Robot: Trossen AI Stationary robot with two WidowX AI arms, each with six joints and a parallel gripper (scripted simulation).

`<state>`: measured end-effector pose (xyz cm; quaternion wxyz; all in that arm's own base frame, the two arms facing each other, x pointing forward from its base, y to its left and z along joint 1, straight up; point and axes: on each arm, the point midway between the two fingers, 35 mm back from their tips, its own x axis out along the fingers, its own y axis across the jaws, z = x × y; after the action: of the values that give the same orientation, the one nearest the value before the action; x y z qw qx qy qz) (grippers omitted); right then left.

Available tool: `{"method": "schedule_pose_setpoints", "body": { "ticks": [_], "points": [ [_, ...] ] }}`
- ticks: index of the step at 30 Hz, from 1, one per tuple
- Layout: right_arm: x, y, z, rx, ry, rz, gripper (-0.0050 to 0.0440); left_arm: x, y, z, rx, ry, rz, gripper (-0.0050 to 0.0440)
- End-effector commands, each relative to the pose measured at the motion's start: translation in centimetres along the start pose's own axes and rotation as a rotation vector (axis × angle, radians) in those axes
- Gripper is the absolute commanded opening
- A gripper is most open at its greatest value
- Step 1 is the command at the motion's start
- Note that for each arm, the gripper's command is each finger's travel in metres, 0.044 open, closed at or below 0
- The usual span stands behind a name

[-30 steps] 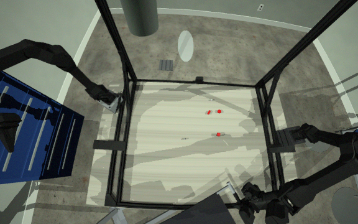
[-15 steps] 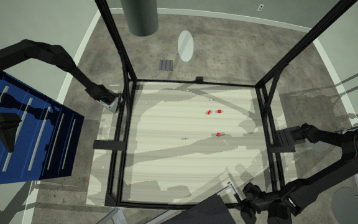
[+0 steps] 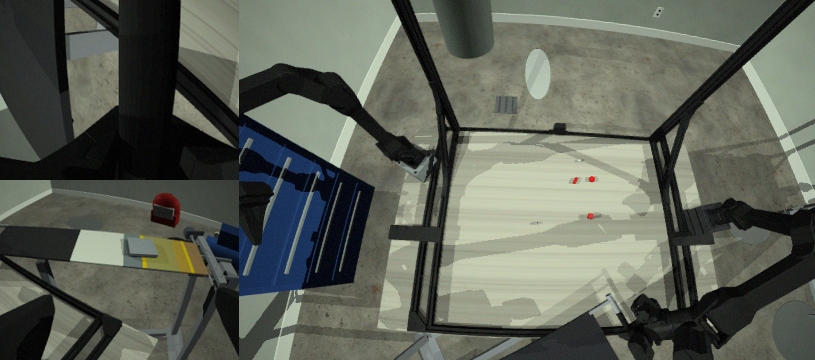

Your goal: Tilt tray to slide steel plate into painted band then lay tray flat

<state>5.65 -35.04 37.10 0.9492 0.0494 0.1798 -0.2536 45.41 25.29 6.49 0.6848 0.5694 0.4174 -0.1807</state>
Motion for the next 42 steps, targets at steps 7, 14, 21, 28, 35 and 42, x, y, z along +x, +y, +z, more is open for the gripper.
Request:
{"method": "schedule_pose_setpoints", "body": {
  "ticks": [7, 14, 21, 28, 35, 42],
  "points": [
    [0.0, 0.0, 0.0, -0.002, 0.000, -0.001, 0.0440, -1.9, 2.4, -0.1, 0.001, 0.004, 0.061, 0.0000],
    [0.0, 0.0, 0.0, -0.002, 0.000, -0.001, 0.0440, -2.2, 2.8, -0.1, 0.001, 0.004, 0.068, 0.0000],
    [0.0, 0.0, 0.0, -0.002, 0.000, -0.001, 0.0440, -2.5, 3.1, -0.1, 0.001, 0.004, 0.077, 0.0000],
    [0.0, 0.0, 0.0, -0.002, 0.000, -0.001, 0.0440, -2.9, 3.5, -0.1, 0.001, 0.004, 0.085, 0.0000],
    [0.0, 0.0, 0.0, -0.002, 0.000, -0.001, 0.0440, -3.1, 3.8, -0.1, 0.001, 0.004, 0.093, 0.0000],
    [0.0, 0.0, 0.0, -0.002, 0.000, -0.001, 0.0440, -3.4, 4.3, -0.1, 0.001, 0.004, 0.101, 0.0000]
  ]
}}
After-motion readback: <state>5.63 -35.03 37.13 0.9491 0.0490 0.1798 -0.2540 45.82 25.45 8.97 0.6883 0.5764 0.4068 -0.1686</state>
